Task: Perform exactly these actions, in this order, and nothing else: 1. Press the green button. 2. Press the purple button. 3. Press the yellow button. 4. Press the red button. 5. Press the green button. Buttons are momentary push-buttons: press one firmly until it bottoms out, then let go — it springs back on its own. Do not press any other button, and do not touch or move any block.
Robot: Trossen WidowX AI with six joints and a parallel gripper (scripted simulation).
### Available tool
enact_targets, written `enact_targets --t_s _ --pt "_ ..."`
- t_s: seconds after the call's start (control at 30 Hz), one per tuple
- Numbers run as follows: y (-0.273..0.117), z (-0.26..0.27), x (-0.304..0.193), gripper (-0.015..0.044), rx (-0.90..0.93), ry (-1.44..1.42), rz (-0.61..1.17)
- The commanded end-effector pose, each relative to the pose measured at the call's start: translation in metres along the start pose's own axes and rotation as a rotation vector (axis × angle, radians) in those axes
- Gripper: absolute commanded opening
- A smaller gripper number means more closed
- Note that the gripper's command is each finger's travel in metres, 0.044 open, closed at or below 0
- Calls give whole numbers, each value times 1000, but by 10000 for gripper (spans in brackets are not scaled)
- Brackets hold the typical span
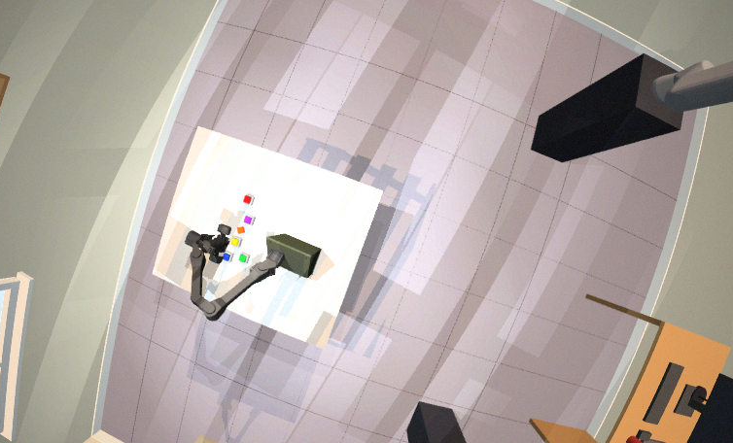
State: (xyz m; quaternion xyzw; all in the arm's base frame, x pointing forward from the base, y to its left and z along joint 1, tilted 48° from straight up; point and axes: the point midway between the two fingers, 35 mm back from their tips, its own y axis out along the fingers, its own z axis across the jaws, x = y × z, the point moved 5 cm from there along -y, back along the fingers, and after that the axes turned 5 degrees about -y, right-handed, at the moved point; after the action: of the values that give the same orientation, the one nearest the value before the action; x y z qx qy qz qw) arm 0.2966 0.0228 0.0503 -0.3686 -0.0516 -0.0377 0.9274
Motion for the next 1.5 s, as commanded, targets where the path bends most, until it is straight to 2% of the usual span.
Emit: enact_targets --t_s 0.0,0.8,1.47 --pt "25 3 -6 20 14 14 14" --pt "58 3 -7 20 15 14 14" --pt "58 3 -7 20 15 14 14"
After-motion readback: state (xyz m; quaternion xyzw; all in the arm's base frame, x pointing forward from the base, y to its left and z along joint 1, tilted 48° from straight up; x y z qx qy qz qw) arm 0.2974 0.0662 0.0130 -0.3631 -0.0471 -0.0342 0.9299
